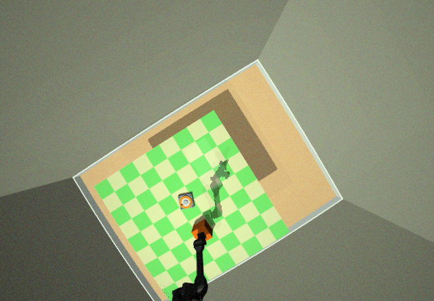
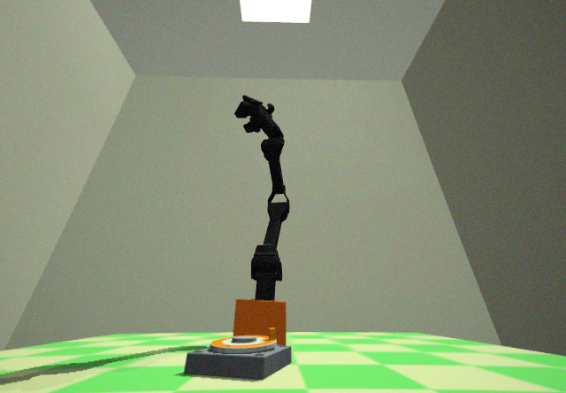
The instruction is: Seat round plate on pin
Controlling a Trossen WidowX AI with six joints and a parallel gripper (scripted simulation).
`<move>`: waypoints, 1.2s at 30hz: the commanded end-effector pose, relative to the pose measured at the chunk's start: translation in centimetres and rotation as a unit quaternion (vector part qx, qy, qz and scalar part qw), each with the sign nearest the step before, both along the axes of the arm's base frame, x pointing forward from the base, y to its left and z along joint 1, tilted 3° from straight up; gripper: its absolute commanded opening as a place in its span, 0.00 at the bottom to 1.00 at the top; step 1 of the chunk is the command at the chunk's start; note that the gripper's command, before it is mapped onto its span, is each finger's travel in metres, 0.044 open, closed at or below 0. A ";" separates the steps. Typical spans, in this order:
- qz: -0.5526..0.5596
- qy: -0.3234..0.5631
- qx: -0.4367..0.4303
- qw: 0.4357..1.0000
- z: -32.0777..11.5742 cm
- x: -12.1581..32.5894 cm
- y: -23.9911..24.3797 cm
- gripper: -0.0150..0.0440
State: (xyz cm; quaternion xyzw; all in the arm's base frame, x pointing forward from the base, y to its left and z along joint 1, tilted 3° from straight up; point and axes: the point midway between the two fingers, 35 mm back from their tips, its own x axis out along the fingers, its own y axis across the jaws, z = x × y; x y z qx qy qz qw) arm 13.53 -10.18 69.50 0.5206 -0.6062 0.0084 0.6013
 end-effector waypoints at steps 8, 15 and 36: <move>0.008 0.322 -0.088 0.942 -9.1 17.1 2.2 0.25; 0.038 0.494 -0.156 0.855 -17.8 24.9 4.8 0.25; 0.218 0.824 -0.377 0.362 -51.6 29.4 14.3 0.25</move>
